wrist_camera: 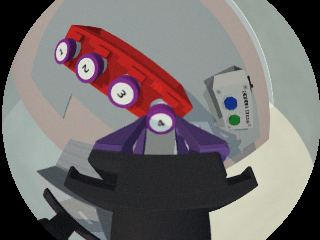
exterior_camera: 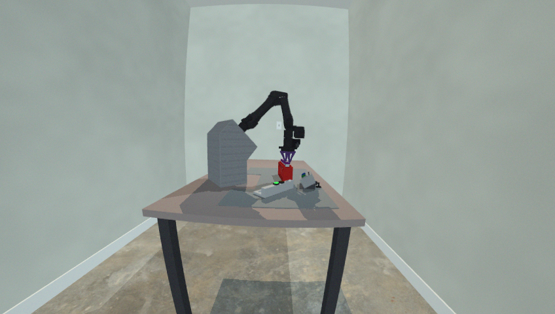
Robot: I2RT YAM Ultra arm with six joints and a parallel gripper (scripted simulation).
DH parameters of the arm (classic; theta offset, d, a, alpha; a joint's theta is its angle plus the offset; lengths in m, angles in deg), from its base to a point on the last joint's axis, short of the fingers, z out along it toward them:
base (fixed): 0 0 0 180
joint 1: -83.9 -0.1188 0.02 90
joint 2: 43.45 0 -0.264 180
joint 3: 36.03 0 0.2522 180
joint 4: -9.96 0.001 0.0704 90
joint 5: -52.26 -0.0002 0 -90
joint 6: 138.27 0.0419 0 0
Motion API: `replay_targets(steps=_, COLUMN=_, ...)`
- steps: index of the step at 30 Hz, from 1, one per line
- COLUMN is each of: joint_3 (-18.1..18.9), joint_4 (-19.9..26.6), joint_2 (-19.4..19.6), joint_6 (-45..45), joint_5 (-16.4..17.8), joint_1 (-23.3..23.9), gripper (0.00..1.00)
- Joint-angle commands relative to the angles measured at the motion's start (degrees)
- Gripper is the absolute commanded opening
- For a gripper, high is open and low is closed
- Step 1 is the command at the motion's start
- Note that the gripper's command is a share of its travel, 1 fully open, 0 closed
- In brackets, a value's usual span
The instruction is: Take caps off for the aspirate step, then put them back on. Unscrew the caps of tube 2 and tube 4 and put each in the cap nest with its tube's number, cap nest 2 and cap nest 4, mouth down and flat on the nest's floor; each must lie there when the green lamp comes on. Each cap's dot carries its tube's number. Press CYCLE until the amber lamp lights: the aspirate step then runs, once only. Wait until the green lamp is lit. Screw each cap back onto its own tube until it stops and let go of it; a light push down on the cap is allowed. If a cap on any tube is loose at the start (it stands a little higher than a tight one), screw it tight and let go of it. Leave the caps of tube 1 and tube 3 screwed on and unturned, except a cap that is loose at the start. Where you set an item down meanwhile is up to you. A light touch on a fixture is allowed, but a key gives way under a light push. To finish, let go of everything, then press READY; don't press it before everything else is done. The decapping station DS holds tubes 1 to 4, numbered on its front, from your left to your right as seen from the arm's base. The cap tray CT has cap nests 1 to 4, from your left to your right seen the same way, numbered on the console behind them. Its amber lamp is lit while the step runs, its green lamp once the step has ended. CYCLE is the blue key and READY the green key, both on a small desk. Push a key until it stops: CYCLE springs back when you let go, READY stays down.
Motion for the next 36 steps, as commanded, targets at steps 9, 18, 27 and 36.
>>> replay_targets(steps=9, joint_3=-0.09, joint_4=-0.1, joint_2=-0.3, joint_6=0.06, joint_5=-0.03, joint_1=0.14, gripper=0.0)
replay_targets(steps=18, joint_3=-0.08, joint_4=-0.09, joint_2=-0.3, joint_6=0.06, joint_5=-0.03, joint_1=0.14, gripper=0.49)
replay_targets(steps=27, joint_3=-0.08, joint_4=-0.09, joint_2=-0.3, joint_6=0.06, joint_5=-0.03, joint_1=0.14, gripper=0.49)
replay_targets(steps=36, joint_3=-0.09, joint_4=-0.34, joint_2=-0.12, joint_6=4.75, joint_5=-0.08, joint_1=0.04, gripper=0.49)
